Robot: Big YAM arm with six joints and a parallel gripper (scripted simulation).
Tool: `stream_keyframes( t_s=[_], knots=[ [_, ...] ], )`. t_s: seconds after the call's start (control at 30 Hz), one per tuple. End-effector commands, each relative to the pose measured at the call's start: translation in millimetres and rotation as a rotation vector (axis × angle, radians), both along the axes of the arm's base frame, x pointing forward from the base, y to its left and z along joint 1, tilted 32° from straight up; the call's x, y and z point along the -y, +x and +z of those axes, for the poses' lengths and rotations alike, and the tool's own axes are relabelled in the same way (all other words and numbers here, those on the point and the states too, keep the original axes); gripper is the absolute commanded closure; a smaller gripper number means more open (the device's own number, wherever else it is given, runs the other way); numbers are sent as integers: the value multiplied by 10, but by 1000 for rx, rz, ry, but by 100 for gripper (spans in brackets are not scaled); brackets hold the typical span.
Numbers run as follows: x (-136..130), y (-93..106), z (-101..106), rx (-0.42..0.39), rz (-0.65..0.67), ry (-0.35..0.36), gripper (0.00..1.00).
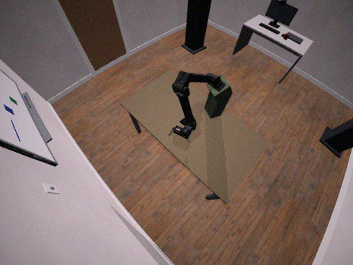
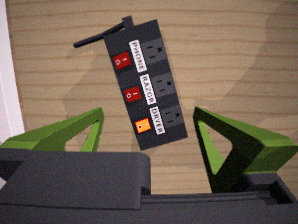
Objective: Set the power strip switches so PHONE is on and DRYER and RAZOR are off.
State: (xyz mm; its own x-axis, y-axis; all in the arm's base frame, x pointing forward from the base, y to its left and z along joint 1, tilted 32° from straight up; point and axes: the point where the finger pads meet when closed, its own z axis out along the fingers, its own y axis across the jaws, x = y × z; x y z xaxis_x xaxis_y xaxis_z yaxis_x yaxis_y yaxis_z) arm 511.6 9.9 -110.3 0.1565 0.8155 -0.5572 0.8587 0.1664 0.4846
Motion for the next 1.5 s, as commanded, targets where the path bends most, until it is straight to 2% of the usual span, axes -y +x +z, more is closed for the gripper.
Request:
stream_keyframes(
  t_s=[0.0, 0.1, 0.17, 0.23, 0.3, 0.33, 0.4, 0.47, 0.5, 0.6, 0.7, 0.73, 0.97, 1.07, 1.1, 1.23, 1.27, 1.33, 1.43, 1.47],
  knots=[
    [89, -4, 198, -11, 12, 29, 0],
    [132, -18, 554, -45, 100, 186, 0],
    [132, -18, 554, -45, 100, 186, 0],
    [146, -88, 828, -58, 172, 296, 0],
    [146, -88, 828, -58, 172, 296, 0],
    [147, -123, 932, -59, 201, 336, 0],
    [146, -159, 1030, -59, 228, 372, 0],
    [85, -161, 1035, -61, 241, 373, 0],
    [22, -219, 855, -102, 247, 375, 0],
    [27, -219, 856, -101, 246, 372, 0],
    [41, -166, 891, -91, 244, 372, 0],
    [37, -97, 1082, -47, 252, 370, 0],
    [36, -84, 1091, -43, 253, 370, 0],
    [68, -86, 977, -61, 247, 370, 0],
    [176, -37, 910, -63, 246, 362, 0],
    [528, 217, 476, -143, 398, 257, 0],
    [528, 217, 476, -143, 398, 257, 0],
    [633, 274, 346, -165, 441, 227, 0],
    [639, 277, 338, -166, 443, 226, 0],
    [503, 298, 500, -144, 471, 217, 100]
  ],
)
